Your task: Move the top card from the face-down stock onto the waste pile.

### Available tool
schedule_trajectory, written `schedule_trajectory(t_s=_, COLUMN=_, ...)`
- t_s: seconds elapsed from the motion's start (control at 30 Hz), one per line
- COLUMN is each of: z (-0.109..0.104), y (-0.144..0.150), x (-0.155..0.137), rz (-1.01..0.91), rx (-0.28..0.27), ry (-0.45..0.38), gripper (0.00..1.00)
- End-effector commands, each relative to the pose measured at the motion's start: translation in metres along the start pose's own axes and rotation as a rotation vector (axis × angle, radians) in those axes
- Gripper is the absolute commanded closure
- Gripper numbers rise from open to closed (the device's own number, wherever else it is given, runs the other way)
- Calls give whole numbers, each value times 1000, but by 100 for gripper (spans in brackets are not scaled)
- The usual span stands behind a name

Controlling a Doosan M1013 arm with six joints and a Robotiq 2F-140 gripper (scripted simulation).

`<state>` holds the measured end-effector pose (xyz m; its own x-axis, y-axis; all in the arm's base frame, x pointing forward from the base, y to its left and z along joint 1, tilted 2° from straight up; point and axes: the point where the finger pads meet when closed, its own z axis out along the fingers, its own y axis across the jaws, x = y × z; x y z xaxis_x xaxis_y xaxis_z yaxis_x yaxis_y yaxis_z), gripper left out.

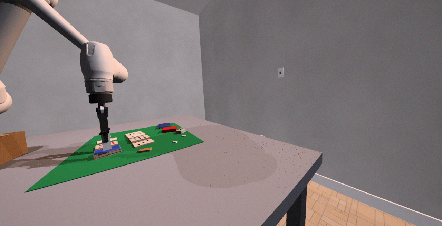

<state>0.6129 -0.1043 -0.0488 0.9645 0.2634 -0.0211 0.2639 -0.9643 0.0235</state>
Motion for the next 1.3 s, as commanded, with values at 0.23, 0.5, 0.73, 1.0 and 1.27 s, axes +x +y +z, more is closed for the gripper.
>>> schedule_trajectory(t_s=0.23, z=1, y=0, x=0, rz=0, rx=0, ry=0, gripper=50)
schedule_trajectory(t_s=0.5, z=5, y=0, x=0, rz=0, rx=0, ry=0, gripper=50)
schedule_trajectory(t_s=0.73, z=8, y=0, x=0, rz=0, rx=0, ry=0, gripper=50)
schedule_trajectory(t_s=1.0, z=9, y=0, x=0, rz=0, rx=0, ry=0, gripper=50)
schedule_trajectory(t_s=1.27, z=9, y=0, x=0, rz=0, rx=0, ry=0, gripper=50)
